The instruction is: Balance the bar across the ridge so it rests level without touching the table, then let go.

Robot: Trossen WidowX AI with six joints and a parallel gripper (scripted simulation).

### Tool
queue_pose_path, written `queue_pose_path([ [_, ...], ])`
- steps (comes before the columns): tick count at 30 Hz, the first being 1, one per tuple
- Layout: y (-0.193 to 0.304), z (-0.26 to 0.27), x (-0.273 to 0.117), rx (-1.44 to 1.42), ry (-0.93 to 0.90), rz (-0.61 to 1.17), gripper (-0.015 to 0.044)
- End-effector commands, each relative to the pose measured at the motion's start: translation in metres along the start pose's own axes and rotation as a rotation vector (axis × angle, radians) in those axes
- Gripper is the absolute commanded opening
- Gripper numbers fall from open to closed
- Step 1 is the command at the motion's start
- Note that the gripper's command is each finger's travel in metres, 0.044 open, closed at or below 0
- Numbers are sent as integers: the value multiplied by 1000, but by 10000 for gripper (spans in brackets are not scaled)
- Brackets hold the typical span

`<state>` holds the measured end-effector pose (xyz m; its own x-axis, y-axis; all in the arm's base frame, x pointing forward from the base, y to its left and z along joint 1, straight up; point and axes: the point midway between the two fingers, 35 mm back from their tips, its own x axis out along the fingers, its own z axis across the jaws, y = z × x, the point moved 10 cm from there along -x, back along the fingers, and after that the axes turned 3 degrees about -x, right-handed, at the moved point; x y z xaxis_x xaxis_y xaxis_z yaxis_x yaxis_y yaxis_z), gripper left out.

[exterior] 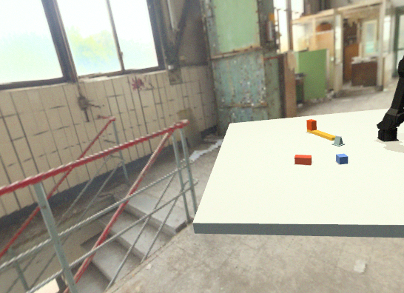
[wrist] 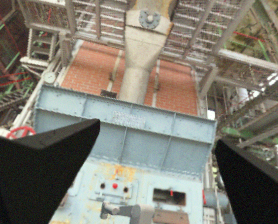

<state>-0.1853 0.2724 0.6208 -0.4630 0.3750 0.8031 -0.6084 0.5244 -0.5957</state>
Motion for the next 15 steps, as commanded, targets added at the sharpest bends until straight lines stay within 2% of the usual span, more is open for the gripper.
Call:
queue_pose_path([
  [1, 0, 0, 0, -2, 1, 1, 374],
  [3, 1, -4, -1, -17, 11, 9, 321],
  [4, 1, -7, -2, -31, 20, 17, 315],
  [15, 3, -63, -20, -263, 175, 153, 315],
])
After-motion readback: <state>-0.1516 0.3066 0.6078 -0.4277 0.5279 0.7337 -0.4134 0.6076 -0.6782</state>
